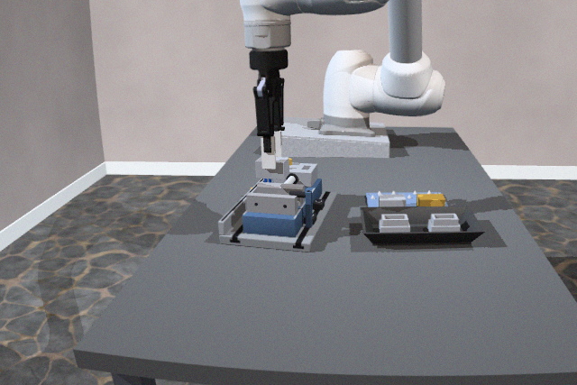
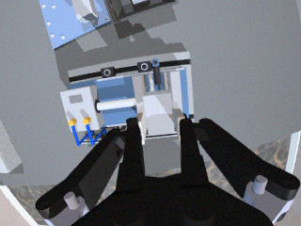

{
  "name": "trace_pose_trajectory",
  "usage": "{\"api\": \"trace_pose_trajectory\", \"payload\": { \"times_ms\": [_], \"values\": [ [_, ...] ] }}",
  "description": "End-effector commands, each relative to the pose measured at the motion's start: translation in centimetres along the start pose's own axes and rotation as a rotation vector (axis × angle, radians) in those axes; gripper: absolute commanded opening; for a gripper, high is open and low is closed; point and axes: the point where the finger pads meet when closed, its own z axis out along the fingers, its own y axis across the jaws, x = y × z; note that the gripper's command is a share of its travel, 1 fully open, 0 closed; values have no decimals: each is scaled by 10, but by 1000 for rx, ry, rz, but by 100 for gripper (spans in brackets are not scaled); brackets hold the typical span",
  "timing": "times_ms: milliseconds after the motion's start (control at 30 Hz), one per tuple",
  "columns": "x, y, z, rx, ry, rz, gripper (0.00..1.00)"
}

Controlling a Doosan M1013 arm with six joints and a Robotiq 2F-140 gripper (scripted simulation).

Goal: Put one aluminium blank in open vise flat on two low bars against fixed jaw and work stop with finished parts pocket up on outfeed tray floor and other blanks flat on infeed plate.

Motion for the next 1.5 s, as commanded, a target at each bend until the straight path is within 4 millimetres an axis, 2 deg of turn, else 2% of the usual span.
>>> {"api": "trace_pose_trajectory", "payload": {
  "times_ms": [0,1467],
  "values": [
    [0,0,0,0,0,0,0],
    [0,1,21,0,0,0,0]
  ]
}}
